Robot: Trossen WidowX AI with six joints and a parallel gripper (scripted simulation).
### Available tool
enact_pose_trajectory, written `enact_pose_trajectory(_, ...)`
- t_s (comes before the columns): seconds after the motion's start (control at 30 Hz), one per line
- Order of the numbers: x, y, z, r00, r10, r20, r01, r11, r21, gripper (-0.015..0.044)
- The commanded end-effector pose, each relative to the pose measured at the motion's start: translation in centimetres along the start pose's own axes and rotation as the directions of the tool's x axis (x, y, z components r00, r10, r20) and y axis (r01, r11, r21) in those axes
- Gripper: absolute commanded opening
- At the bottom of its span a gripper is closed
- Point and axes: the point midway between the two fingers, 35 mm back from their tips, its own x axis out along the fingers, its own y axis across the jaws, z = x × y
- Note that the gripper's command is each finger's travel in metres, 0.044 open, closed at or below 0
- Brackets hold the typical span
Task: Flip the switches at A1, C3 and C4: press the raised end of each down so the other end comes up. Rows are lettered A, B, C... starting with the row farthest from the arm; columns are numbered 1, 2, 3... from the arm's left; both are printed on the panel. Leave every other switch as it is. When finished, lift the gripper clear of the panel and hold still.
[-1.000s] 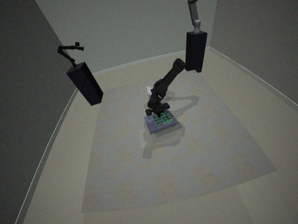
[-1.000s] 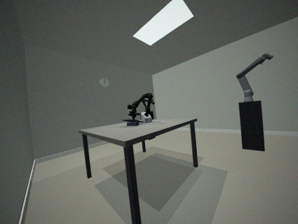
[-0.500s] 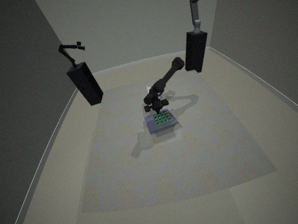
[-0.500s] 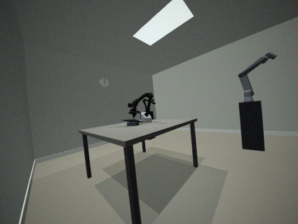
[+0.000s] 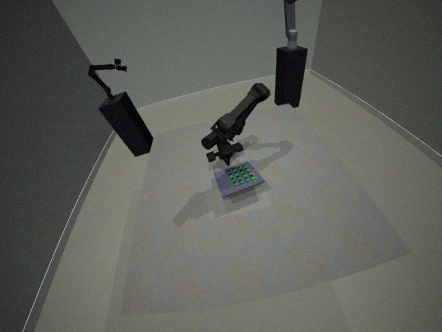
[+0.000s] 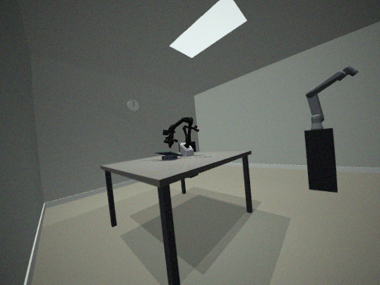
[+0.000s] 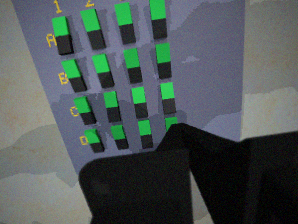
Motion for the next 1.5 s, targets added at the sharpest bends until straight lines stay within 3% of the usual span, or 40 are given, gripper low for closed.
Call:
enact_pose_trajectory(0.0, 1.6, -0.3, -0.2, 1.000, 0.001, 0.009, -0.001, 1.000, -0.003, 0.0000)
enact_pose_trajectory(0.1, 3.4, -0.2, -0.3, 1.000, 0.005, 0.023, -0.004, 1.000, -0.004, 0.0000)
enact_pose_trajectory(0.77, 5.7, -0.1, -0.3, 1.000, 0.006, 0.024, -0.006, 1.000, -0.004, 0.0000)
enact_pose_trajectory(1.47, 5.8, -0.1, -0.3, 1.000, 0.006, 0.024, -0.006, 1.000, -0.004, 0.0000)
